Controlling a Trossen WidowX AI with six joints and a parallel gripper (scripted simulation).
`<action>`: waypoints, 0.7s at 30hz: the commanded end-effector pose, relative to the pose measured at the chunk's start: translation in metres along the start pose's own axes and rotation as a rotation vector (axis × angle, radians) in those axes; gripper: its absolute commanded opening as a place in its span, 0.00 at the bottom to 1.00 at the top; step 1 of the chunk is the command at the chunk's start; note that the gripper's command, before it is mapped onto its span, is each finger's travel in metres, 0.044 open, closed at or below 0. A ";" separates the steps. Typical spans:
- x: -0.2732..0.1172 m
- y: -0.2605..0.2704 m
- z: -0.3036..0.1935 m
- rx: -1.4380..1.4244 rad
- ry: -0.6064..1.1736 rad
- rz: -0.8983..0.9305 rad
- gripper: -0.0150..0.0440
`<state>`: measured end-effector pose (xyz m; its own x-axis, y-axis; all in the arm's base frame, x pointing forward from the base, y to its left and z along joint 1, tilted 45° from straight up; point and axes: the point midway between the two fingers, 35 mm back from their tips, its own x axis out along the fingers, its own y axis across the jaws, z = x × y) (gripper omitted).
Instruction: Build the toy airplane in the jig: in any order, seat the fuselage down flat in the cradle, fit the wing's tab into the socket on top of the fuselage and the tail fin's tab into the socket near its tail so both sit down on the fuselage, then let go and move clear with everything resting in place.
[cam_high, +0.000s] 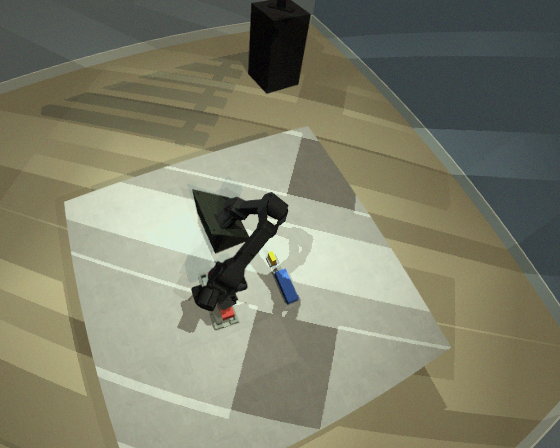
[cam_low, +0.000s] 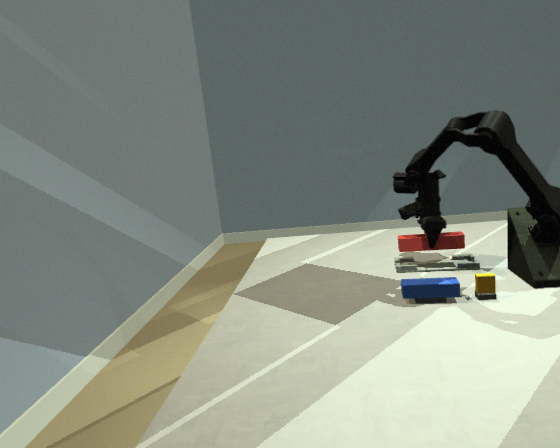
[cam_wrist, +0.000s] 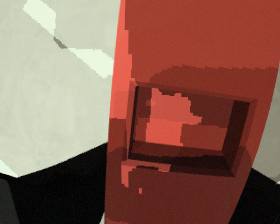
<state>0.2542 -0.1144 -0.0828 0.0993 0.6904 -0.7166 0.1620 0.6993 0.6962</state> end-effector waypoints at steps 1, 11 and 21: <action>0.000 -0.002 -0.001 -0.004 0.001 -0.004 0.58; 0.000 -0.002 -0.001 -0.004 0.001 -0.004 0.58; 0.009 -0.002 0.000 -0.004 0.000 -0.004 0.58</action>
<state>0.2546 -0.1132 -0.0874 0.1010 0.6864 -0.7202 0.1554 0.7042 0.6928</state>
